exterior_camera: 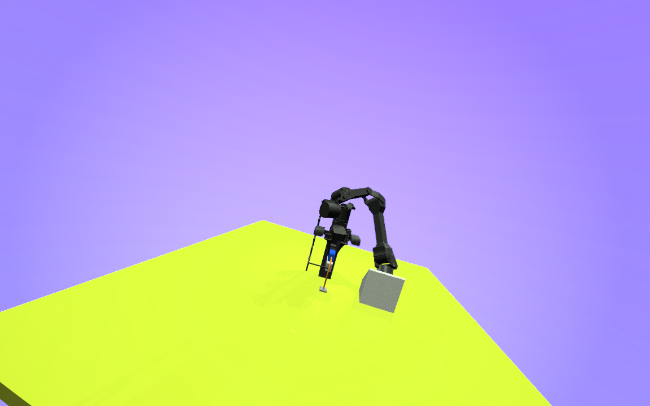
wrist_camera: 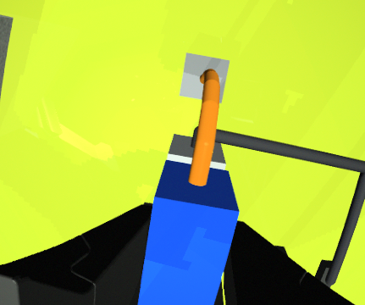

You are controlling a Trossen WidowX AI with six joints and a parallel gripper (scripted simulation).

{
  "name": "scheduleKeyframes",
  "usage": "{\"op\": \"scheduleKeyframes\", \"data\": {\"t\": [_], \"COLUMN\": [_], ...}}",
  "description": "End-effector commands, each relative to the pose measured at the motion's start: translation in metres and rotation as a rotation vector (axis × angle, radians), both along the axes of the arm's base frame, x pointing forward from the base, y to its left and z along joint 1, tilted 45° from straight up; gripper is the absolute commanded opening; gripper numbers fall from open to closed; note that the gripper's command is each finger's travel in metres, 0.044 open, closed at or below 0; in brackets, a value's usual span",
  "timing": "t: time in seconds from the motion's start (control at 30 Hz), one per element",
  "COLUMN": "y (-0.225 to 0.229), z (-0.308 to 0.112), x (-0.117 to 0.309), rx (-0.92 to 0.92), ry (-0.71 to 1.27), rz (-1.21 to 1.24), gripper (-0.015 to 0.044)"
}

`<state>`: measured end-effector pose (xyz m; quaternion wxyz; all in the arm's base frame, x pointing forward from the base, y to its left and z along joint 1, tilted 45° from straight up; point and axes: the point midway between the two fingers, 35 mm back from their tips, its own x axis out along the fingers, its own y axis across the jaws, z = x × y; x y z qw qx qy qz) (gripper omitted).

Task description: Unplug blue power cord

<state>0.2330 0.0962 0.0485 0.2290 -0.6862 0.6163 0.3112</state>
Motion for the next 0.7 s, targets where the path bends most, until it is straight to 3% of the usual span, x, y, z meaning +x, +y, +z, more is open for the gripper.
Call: {"op": "scheduleKeyframes", "data": {"t": [0.0,0.67], "y": [0.01,0.035], "z": [-0.008,-0.028], "x": [-0.001,-0.006], "rx": [0.016,0.019], "ry": [0.0,-0.001], "rz": [0.001,0.003], "gripper": [0.0,0.0]}}
